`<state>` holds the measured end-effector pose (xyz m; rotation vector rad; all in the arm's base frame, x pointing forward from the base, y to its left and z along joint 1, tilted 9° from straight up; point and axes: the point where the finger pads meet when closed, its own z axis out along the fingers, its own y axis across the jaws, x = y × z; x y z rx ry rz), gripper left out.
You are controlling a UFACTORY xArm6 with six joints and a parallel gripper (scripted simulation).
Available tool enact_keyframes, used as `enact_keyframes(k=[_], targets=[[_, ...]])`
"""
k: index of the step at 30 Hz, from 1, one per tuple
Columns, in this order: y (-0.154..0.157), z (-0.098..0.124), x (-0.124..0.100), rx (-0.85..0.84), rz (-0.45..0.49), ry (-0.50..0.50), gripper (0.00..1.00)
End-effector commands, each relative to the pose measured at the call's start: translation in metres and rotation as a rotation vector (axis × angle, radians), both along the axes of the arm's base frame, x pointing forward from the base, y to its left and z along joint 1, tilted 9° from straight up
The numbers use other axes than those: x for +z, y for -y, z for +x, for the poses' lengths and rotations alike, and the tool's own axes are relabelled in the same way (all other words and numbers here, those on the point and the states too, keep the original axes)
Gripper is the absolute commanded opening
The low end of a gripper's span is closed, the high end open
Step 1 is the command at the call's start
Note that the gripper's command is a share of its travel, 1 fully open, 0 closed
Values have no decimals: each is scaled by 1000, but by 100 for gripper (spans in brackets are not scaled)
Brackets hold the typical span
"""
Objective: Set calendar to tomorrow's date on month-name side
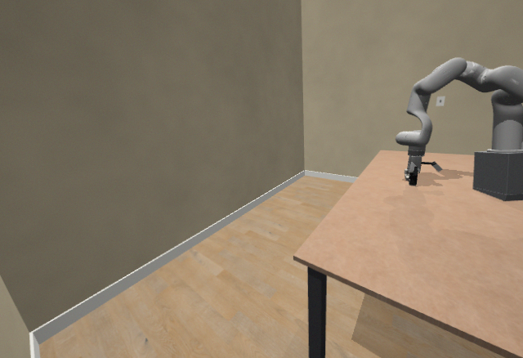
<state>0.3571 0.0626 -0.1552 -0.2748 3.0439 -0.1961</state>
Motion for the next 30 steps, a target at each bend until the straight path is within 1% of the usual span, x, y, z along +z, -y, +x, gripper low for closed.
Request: enact_keyframes(k=[1,14,17,20,22,25,30], targets=[[0,1,1,0,1,2,27],[-1,1,2,0,1,2,27],[-1,0,7,0,1,2,27],[-3,-1,20,0,1,2,27],[-3,-1,20,0,1,2,27],[-5,-3,40,0,1,2,27],[-10,-6,81,0,1,2,27]])
